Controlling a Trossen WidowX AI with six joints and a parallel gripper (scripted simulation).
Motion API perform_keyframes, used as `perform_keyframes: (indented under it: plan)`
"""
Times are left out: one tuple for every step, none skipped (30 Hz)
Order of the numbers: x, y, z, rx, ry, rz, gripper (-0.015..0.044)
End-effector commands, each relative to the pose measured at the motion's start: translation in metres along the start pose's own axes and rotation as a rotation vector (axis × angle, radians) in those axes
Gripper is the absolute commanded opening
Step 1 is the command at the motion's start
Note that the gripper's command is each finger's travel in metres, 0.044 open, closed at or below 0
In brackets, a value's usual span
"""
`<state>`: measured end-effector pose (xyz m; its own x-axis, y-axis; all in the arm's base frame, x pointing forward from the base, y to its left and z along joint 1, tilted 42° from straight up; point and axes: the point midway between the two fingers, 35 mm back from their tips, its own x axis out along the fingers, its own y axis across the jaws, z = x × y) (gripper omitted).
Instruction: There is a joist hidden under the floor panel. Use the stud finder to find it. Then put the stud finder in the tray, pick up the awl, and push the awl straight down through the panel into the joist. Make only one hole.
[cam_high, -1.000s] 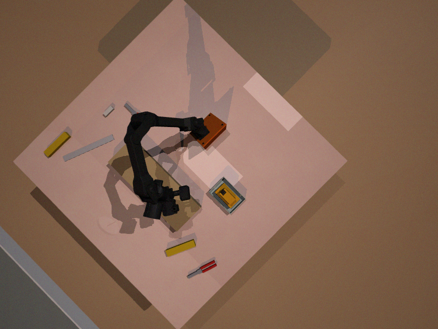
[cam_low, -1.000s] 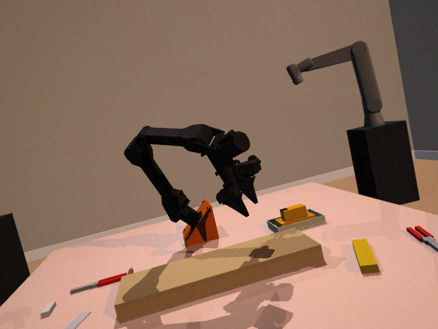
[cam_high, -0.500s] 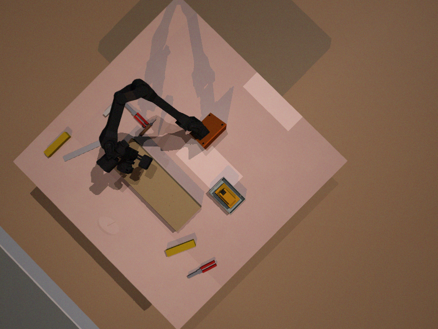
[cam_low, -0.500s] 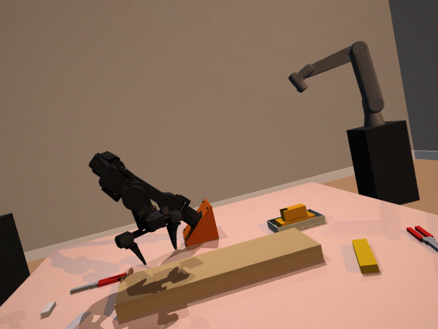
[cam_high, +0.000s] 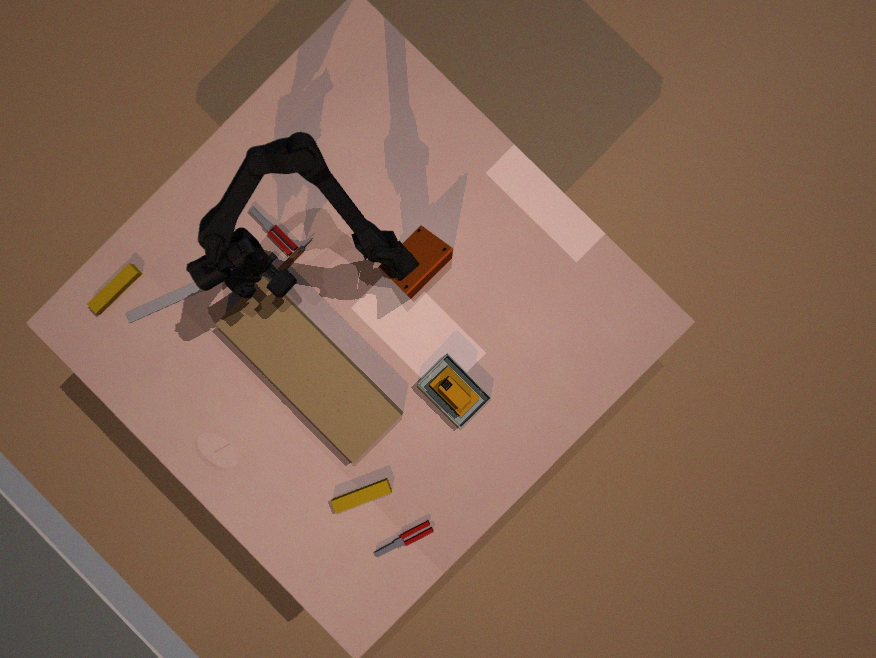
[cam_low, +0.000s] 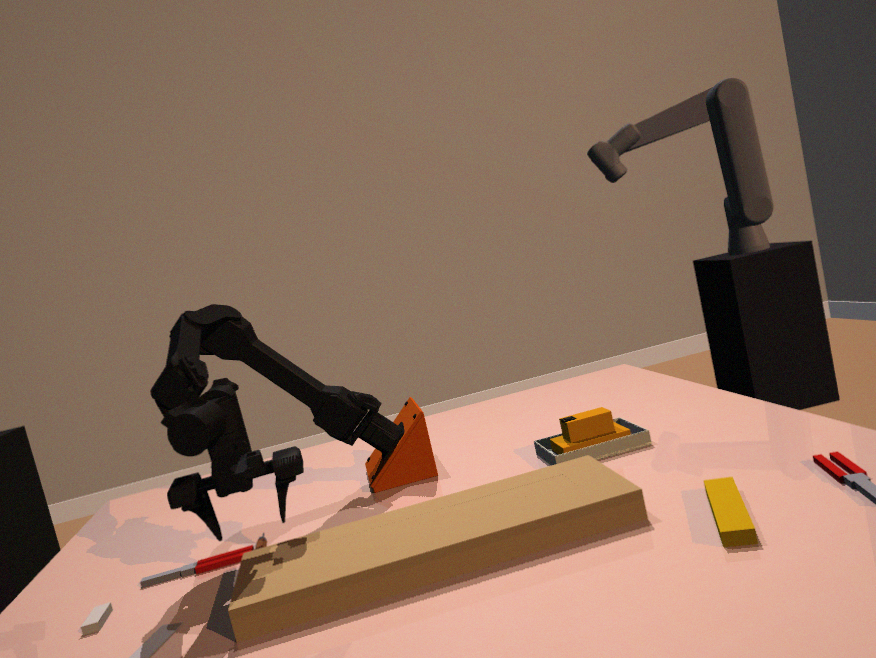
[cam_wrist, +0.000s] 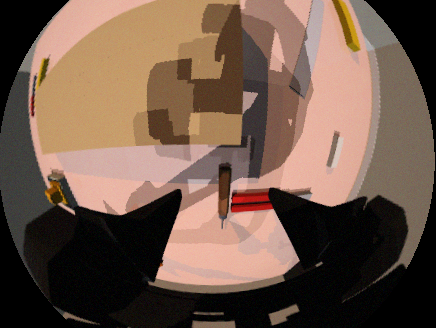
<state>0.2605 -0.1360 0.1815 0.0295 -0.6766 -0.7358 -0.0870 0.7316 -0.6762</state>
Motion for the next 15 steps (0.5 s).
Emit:
perform_keyframes:
  plan:
    - [0.001, -0.002, -0.007, 0.003, 0.007, -0.004, 0.044]
    - [0.001, -0.002, -0.008, 0.003, 0.007, -0.004, 0.044]
    - [0.001, -0.003, -0.009, 0.003, 0.007, -0.004, 0.044]
    - [0.001, -0.003, -0.01, 0.003, 0.007, -0.004, 0.044]
    - [0.001, -0.003, -0.011, 0.003, 0.007, -0.004, 0.044]
    - [0.001, -0.003, -0.011, 0.003, 0.007, -0.004, 0.044]
    - [0.001, -0.003, -0.011, 0.003, 0.007, -0.004, 0.044]
    - [0.002, -0.003, -0.011, 0.003, 0.007, -0.004, 0.044]
    - [0.003, -0.003, -0.011, 0.003, 0.007, -0.004, 0.044]
    - [0.005, -0.003, -0.01, 0.003, 0.007, -0.004, 0.044]
    - [0.007, -0.003, -0.01, 0.003, 0.007, -0.004, 0.044]
    - [0.008, -0.003, -0.01, 0.003, 0.007, -0.004, 0.044]
    - [0.01, -0.003, -0.01, 0.003, 0.007, -0.004, 0.044]
    - [0.011, -0.003, -0.009, 0.003, 0.007, -0.003, 0.044]
    - [0.013, -0.003, -0.009, 0.003, 0.007, -0.003, 0.044]
